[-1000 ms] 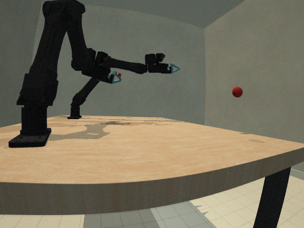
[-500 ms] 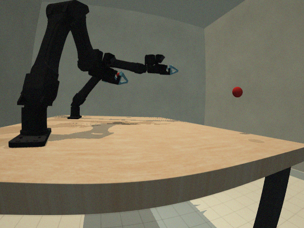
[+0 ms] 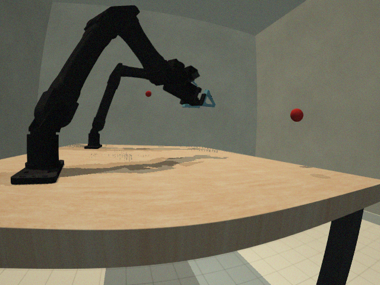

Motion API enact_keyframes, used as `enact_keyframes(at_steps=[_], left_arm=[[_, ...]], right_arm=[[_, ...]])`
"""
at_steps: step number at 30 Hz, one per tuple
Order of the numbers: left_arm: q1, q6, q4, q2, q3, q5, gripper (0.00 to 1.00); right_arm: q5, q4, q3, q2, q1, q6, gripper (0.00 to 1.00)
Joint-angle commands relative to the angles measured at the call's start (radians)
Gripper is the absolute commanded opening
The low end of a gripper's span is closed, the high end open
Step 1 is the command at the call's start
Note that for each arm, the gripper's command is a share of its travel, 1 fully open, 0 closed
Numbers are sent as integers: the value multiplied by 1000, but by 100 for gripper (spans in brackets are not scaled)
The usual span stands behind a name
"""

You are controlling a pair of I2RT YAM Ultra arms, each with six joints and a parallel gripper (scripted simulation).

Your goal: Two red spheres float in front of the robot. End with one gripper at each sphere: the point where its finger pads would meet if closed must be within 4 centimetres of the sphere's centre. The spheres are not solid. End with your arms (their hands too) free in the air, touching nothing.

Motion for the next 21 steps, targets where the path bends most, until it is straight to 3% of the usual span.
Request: enact_keyframes(at_steps=[1,4,6,7,13,21], left_arm=[[69,-67,-174,-144,-78,-17,100],[142,-102,-279,-261,-161,-16,100],[142,-102,-279,-261,-161,-16,100],[183,-109,-324,-331,-219,3,100],[292,-163,-485,-510,-346,0,100],[376,-189,-596,-642,-441,15,100]], right_arm=[[-104,-181,121,39,-141,-58,100],[-179,-291,227,97,-283,-90,100],[-179,-291,227,97,-283,-90,100],[-233,-344,324,161,-363,-125,100],[-352,-561,524,262,-585,-177,100],[-428,-754,723,362,-727,-226,100]])
